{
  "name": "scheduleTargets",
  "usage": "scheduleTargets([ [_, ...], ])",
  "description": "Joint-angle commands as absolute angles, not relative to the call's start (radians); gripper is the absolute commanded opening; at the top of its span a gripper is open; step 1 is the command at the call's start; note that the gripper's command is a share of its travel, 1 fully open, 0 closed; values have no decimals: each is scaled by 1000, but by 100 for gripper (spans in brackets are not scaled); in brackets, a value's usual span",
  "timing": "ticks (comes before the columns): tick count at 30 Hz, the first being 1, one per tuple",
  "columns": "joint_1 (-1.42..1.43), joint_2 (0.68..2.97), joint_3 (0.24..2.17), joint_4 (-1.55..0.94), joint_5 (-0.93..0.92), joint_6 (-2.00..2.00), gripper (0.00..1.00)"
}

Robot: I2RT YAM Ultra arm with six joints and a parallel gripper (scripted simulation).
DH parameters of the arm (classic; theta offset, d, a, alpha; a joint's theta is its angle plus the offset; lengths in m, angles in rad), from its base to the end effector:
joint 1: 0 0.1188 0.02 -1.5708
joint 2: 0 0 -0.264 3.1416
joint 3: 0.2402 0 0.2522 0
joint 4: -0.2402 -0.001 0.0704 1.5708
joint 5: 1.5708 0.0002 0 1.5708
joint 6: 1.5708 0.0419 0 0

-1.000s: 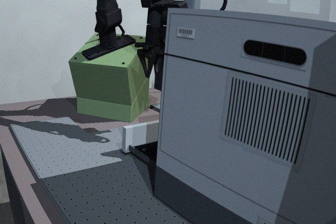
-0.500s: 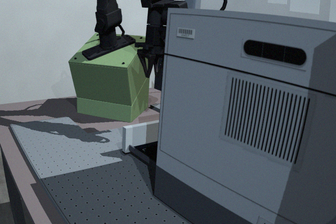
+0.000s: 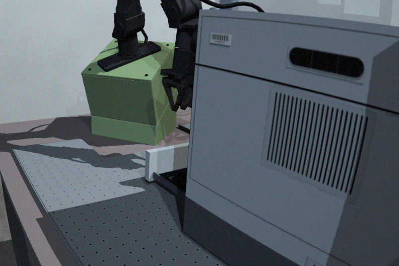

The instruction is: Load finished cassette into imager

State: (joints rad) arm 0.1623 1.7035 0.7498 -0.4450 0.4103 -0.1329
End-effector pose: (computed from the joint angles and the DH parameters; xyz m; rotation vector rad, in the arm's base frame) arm 0.2631 0.0272 0.1082 -0.3757 2.8813 -0.6008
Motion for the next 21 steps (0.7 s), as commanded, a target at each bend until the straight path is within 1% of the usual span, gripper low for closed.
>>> scheduleTargets([
  [1, 147, 1755, 723, -312, 429, -320, 35],
  [6, 125, 1823, 708, -193, 432, -516, 35],
  [7, 127, 1788, 702, -177, 439, -551, 35],
  [10, 128, 1786, 694, -162, 439, -587, 35],
  [21, 122, 1757, 606, -14, 427, -991, 35],
])
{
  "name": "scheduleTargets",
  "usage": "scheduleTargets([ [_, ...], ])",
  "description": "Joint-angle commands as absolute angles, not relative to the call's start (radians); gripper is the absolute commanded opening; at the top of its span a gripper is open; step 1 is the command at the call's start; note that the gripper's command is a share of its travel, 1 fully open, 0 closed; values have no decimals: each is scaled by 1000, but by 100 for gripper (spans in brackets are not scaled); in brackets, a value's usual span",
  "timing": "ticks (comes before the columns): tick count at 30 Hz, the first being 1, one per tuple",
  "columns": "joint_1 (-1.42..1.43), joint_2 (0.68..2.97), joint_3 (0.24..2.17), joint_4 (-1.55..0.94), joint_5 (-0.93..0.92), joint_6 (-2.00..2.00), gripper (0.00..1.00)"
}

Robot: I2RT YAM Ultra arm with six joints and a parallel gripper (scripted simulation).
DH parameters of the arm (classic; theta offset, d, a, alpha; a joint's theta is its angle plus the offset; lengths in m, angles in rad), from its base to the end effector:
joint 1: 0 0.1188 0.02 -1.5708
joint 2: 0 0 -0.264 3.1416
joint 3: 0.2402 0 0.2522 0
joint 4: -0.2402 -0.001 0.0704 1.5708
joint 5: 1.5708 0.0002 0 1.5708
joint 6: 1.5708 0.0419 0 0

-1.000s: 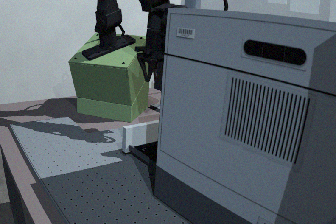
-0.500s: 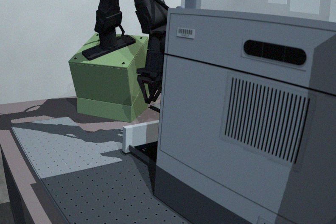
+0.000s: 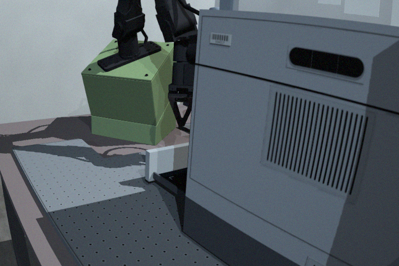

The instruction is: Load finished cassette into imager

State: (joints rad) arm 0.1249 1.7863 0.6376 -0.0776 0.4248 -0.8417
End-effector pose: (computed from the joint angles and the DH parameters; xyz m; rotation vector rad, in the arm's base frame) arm 0.2680 0.0172 0.0755 -1.2399 2.5946 -0.7557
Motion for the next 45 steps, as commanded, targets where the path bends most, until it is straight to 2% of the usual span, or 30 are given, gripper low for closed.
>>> scheduleTargets([
  [1, 122, 1755, 600, -2, 426, -1028, 35],
  [19, 88, 1716, 499, 169, 361, -1612, 35],
  [45, 83, 1717, 487, 180, 338, -1633, 35],
])
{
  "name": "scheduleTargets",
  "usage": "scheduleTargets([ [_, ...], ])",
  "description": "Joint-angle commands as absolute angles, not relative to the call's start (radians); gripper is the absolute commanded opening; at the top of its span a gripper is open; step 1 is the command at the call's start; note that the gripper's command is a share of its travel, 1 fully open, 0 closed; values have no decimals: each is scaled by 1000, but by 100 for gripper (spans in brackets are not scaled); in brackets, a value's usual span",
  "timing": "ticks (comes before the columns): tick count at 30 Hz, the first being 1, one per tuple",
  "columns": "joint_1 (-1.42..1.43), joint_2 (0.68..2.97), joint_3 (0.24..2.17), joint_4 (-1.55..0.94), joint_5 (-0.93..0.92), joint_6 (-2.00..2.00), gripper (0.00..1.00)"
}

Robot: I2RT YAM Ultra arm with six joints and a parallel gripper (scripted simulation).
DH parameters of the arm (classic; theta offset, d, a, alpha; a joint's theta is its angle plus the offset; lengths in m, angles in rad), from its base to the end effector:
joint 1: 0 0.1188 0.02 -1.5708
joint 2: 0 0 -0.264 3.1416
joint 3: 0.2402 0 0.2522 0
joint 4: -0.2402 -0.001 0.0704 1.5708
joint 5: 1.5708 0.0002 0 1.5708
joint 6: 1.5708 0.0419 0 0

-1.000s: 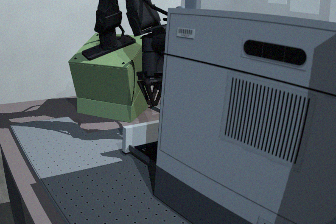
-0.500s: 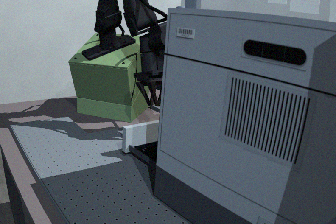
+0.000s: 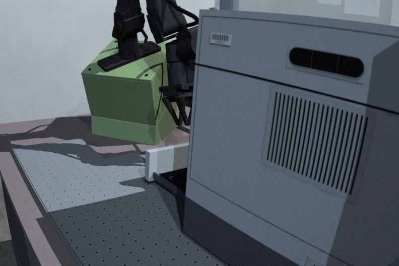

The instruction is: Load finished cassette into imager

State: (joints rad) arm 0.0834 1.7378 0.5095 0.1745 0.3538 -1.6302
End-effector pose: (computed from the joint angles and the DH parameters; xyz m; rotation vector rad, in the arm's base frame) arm 0.2569 0.0079 0.0731 -2.0864 1.9880 -0.9000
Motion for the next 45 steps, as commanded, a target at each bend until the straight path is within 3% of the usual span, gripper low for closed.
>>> scheduleTargets([
  [1, 83, 1717, 487, 180, 338, -1633, 35],
  [45, 65, 1791, 534, 232, 331, -1650, 35],
])
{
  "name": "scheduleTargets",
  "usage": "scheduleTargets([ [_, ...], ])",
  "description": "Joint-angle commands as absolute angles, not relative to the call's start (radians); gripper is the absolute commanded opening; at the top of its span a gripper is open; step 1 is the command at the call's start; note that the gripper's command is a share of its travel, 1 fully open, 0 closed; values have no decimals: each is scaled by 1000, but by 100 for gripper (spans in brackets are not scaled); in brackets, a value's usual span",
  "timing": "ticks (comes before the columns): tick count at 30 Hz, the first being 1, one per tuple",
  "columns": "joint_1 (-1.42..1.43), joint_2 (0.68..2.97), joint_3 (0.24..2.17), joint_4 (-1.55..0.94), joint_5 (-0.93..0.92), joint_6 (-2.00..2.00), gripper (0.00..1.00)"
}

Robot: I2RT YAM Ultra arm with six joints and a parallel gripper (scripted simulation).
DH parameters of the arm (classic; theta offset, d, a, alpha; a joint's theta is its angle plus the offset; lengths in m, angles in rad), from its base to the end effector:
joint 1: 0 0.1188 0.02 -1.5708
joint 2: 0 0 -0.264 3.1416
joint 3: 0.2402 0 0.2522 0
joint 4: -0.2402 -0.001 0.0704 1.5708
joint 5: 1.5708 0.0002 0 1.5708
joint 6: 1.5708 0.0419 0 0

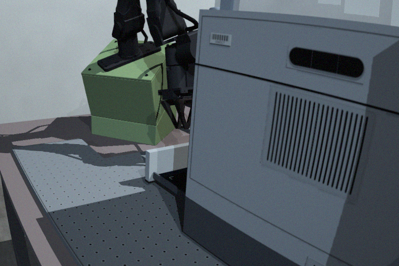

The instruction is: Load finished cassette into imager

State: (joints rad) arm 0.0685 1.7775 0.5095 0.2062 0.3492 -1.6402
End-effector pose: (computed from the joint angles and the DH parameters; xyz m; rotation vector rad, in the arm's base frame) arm 0.2581 0.0043 0.0653 -2.0934 1.9989 -0.8926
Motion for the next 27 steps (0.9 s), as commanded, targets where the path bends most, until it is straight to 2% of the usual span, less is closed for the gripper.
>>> scheduleTargets([
  [1, 65, 1791, 534, 232, 331, -1650, 35],
  [27, 26, 1953, 578, 365, 310, -1688, 35],
])
